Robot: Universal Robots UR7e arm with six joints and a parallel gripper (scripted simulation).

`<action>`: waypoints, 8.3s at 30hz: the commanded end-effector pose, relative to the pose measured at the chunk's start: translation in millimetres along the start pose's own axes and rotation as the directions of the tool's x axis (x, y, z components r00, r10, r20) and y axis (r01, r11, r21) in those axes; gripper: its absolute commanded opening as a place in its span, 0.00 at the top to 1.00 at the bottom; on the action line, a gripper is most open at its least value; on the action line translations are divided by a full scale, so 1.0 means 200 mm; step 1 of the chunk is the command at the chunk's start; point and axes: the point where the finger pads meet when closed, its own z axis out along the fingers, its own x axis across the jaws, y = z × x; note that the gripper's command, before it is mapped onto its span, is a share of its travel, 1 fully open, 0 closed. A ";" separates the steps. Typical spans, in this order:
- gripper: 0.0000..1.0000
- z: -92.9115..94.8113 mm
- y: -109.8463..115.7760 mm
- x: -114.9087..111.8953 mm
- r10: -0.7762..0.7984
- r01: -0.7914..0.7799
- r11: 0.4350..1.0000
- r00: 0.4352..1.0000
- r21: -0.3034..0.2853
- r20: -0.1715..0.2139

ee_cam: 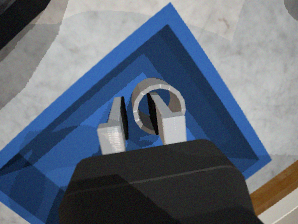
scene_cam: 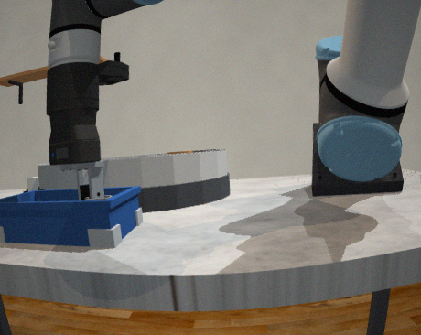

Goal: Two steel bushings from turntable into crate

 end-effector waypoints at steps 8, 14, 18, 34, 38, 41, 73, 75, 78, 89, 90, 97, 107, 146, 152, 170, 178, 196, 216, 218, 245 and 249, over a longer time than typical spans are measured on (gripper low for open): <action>0.53 0.00 0.00 0.00 0.000 0.000 1.000 1.000 0.000 0.001; 0.53 0.00 0.00 0.00 0.000 0.000 1.000 1.000 0.000 0.001; 0.53 0.00 0.00 0.00 0.000 0.000 1.000 1.000 0.000 0.001; 0.53 0.00 0.00 0.00 0.000 0.000 1.000 1.000 0.000 0.001; 0.53 0.00 0.00 0.00 0.000 0.000 1.000 1.000 0.000 0.001; 0.53 0.00 0.00 0.00 0.000 0.000 1.000 1.000 0.000 0.001; 0.53 -0.03 0.00 0.00 0.000 0.000 1.000 1.000 0.000 0.001; 0.53 -0.03 0.00 0.00 0.000 0.000 1.000 1.000 0.000 0.001; 0.53 -0.04 0.00 0.00 0.000 0.000 1.000 1.000 0.000 0.001; 0.53 -0.06 0.00 0.00 0.000 0.000 1.000 1.000 0.000 0.001; 0.53 -0.06 0.00 0.00 0.000 0.000 1.000 1.000 0.000 0.001; 0.53 -0.08 0.00 0.01 0.000 0.000 1.000 1.000 0.000 0.001; 0.53 -0.08 0.00 0.01 0.000 0.000 1.000 1.000 0.000 0.001; 0.53 -0.25 0.00 0.01 0.000 0.000 1.000 1.000 0.000 0.001; 0.53 -0.40 0.00 0.01 0.000 0.000 1.000 1.000 0.000 0.001; 0.53 -0.66 0.00 0.01 0.000 0.000 1.000 1.000 0.000 0.003; 0.53 -0.66 0.00 0.01 0.000 0.000 1.000 1.000 0.000 0.003; 0.53 -0.65 0.00 0.01 0.001 -0.001 1.000 1.000 0.001 0.004; 0.53 -0.65 0.00 0.01 0.001 -0.001 1.000 1.000 0.001 0.004; 0.53 -0.65 0.00 0.01 0.001 -0.001 1.000 1.000 0.001 0.004; 0.53 -0.65 0.00 0.01 0.001 -0.001 1.000 1.000 0.001 0.004; 0.55 -0.65 -0.16 -0.01 -0.044 0.044 0.999 0.999 0.001 0.004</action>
